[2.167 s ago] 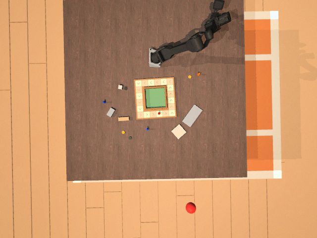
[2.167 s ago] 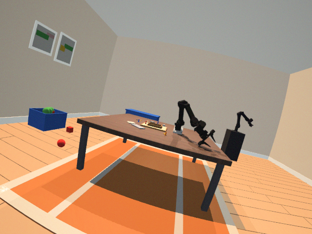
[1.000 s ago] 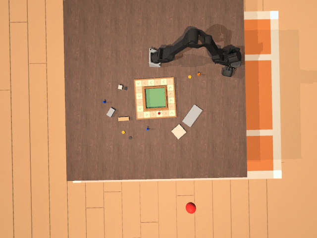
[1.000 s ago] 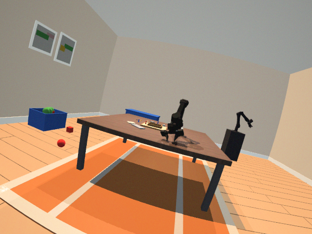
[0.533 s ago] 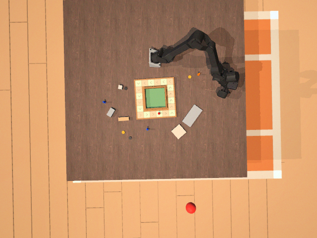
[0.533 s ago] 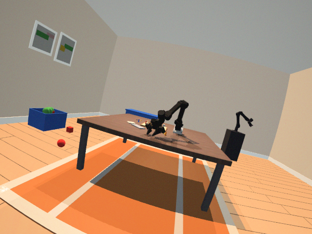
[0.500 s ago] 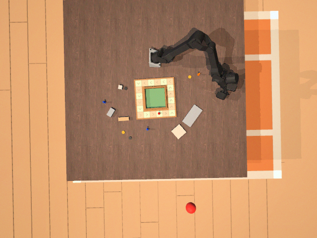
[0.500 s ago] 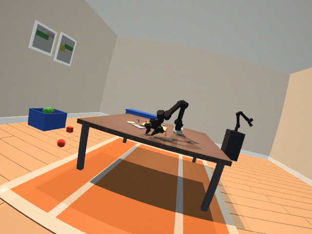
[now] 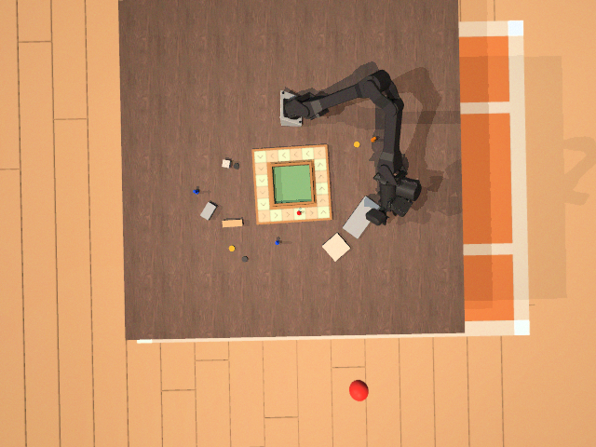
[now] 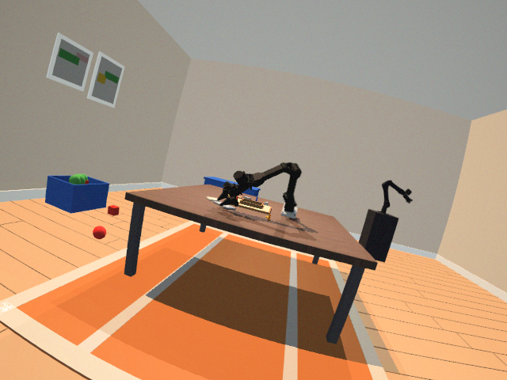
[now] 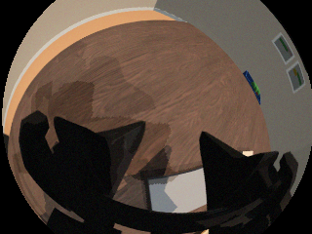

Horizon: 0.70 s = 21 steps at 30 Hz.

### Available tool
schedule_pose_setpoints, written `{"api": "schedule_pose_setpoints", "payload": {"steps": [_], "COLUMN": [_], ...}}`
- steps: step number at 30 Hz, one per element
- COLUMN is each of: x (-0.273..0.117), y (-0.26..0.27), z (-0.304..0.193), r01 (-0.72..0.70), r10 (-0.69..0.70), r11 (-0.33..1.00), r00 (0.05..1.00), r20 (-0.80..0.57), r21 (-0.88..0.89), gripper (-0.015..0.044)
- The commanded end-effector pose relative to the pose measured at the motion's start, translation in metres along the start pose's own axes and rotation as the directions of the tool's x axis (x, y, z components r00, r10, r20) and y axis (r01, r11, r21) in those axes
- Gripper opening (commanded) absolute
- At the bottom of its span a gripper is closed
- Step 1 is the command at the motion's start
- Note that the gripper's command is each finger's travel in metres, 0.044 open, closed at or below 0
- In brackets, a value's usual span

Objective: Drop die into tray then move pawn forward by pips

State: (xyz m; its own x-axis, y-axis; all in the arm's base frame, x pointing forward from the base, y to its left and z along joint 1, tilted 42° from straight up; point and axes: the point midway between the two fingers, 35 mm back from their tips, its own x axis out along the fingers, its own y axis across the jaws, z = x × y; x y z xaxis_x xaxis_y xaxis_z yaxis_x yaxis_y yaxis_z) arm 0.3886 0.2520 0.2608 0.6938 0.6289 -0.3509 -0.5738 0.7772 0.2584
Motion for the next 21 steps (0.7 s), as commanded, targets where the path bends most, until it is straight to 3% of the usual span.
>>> {"api": "schedule_pose_setpoints", "payload": {"steps": [1, 11, 21], "x": [-0.002, -0.027, -0.091], "y": [-0.073, -0.212, -0.325], "z": [-0.014, -0.08, -0.182], "r01": [0.176, 0.373, 0.478], "r10": [-0.174, -0.359, -0.387], "r11": [0.984, 0.928, 0.878], "r00": [0.982, 0.881, 0.726], "r20": [-0.069, -0.308, -0.568], "r21": [0.025, -0.015, 0.012], "gripper": [0.0275, 0.0275, 0.0275]}}
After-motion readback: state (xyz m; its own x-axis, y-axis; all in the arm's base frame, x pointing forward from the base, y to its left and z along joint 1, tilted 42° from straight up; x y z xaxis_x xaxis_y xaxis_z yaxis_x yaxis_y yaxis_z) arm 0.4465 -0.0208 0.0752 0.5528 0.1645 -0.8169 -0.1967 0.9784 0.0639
